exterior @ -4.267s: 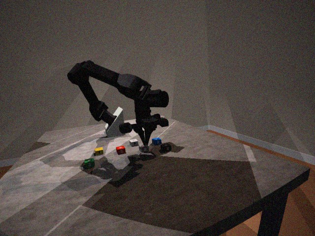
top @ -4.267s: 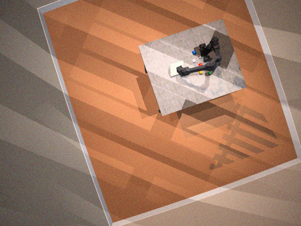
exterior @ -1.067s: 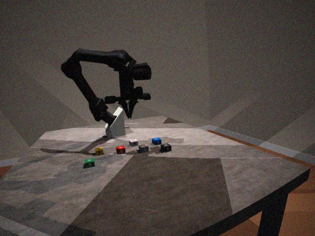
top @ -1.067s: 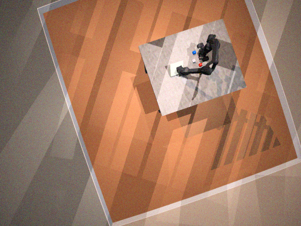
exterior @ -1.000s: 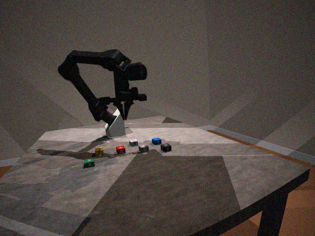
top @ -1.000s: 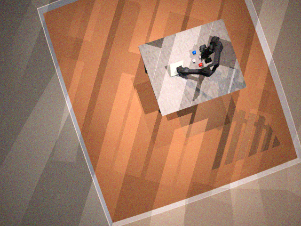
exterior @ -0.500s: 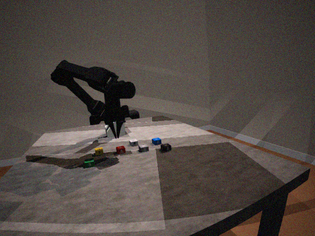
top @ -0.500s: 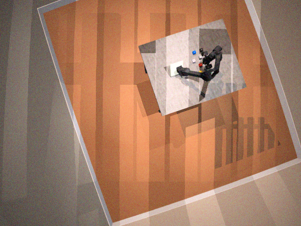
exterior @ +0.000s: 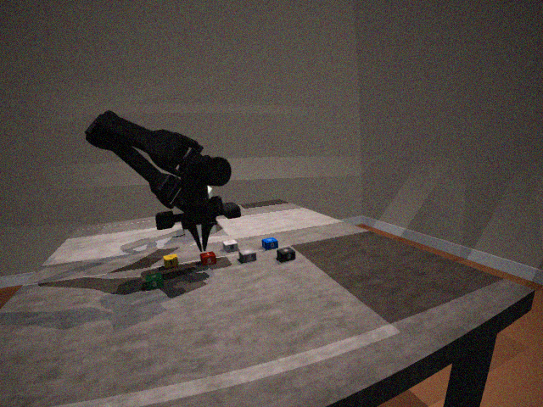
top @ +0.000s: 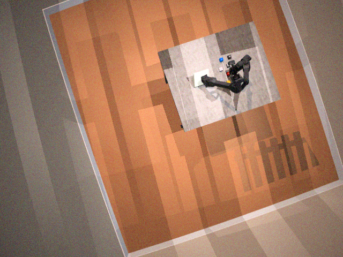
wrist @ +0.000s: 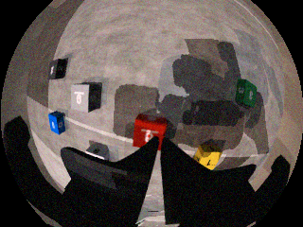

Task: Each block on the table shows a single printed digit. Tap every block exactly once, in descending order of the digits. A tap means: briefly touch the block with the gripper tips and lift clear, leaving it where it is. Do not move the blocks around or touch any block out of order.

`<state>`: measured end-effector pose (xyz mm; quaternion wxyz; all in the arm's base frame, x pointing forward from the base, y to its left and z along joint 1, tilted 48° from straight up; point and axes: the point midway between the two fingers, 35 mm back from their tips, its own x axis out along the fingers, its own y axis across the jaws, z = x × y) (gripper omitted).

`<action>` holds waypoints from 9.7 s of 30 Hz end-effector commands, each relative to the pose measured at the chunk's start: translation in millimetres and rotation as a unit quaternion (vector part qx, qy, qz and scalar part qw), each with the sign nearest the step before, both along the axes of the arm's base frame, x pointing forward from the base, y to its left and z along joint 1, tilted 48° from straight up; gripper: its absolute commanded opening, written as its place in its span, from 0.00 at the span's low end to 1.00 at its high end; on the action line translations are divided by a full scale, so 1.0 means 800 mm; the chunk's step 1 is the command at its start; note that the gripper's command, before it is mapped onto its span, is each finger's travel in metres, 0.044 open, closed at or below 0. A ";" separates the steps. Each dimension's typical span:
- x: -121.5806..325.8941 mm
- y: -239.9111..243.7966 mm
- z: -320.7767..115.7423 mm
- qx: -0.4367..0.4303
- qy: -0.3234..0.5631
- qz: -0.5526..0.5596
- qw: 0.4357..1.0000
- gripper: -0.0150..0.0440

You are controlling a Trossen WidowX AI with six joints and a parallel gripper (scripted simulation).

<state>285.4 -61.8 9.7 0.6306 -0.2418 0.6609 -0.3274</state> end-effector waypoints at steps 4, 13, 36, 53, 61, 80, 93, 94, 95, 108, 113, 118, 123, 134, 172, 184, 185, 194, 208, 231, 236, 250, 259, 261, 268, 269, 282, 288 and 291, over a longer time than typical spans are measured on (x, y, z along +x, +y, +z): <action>-0.003 -0.010 -0.008 -0.004 0.003 0.002 1.000 0.29; -0.002 -0.011 -0.010 -0.001 0.001 0.002 1.000 0.29; 0.070 0.021 0.150 0.001 0.002 0.003 1.000 0.29; 0.079 -0.091 0.121 -0.006 0.002 0.002 1.000 0.29; 0.078 -0.099 0.113 -0.006 0.002 0.002 1.000 0.29; 0.075 -0.121 0.094 -0.007 0.002 0.002 1.000 0.29; 0.088 -0.036 0.169 -0.003 0.002 0.002 1.000 0.29; 0.087 -0.026 0.178 -0.004 0.002 0.002 1.000 0.29; 0.087 -0.020 0.184 -0.004 0.002 0.002 1.000 0.29; 0.136 0.086 0.081 0.023 -0.010 0.006 1.000 0.29; 0.144 0.153 0.011 0.020 -0.005 0.005 1.000 0.29; 0.130 0.219 -0.070 0.008 -0.001 0.003 1.000 0.29; 0.122 0.236 -0.093 0.003 -0.001 0.002 1.000 0.29; 0.121 0.193 -0.134 0.003 -0.001 0.002 1.000 0.29; 0.114 0.159 -0.164 0.002 -0.001 0.002 1.000 0.29; 0.122 0.234 -0.095 0.003 -0.001 0.002 1.000 0.29; 0.122 0.236 -0.093 0.003 -0.001 0.002 1.000 0.29; 0.114 0.183 -0.008 0.005 0.001 0.003 1.000 0.29; -0.003 0.039 0.143 -0.002 0.004 0.003 1.000 0.29; -0.032 -0.059 0.076 -0.005 0.004 0.002 1.000 0.29; -0.033 -0.066 0.069 -0.005 0.004 0.002 1.000 0.29; -0.032 -0.067 0.068 -0.003 0.001 0.002 1.000 0.29; -0.024 -0.018 0.110 -0.001 0.004 0.003 1.000 0.29; -0.021 0.008 0.134 -0.001 0.005 0.002 1.000 0.29; -0.016 0.034 0.144 -0.001 0.005 0.003 1.000 0.29; -0.008 0.046 0.134 0.001 0.004 0.003 1.000 0.29; 0.017 0.230 -0.065 0.007 0.002 0.003 1.000 0.29; 0.009 0.247 -0.091 0.004 0.002 0.002 1.000 0.29; 0.009 0.247 -0.091 0.004 0.002 0.002 1.000 0.29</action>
